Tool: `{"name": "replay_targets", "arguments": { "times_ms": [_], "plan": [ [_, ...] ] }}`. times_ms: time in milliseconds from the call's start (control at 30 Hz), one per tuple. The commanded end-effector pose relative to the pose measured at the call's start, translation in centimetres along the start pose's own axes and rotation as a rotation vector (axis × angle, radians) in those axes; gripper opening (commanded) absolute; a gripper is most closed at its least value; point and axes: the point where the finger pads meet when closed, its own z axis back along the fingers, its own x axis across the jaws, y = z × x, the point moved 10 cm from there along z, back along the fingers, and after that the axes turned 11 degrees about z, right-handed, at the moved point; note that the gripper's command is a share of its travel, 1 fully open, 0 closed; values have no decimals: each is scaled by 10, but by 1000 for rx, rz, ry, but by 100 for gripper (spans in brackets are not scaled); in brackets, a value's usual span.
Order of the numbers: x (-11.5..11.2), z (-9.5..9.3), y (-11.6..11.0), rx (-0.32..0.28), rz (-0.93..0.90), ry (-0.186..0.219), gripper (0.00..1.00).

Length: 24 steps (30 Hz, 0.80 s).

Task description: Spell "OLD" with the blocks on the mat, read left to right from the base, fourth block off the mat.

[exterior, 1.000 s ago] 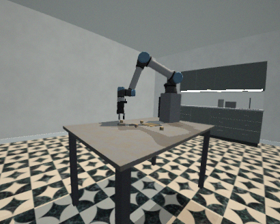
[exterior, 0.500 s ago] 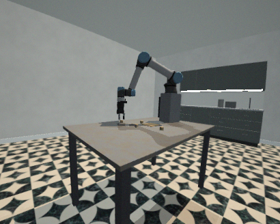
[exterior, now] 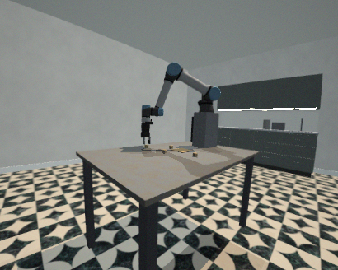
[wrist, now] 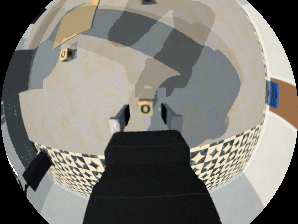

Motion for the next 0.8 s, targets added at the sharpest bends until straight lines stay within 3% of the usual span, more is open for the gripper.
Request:
{"name": "replay_targets", "arguments": {
  "times_ms": [0,400,767],
  "plan": [
    [0,1,0,-1,0,-1,100],
    [0,-1,0,-1,0,-1,100],
    [0,-19,0,-1,0,-1,100]
  ]
}}
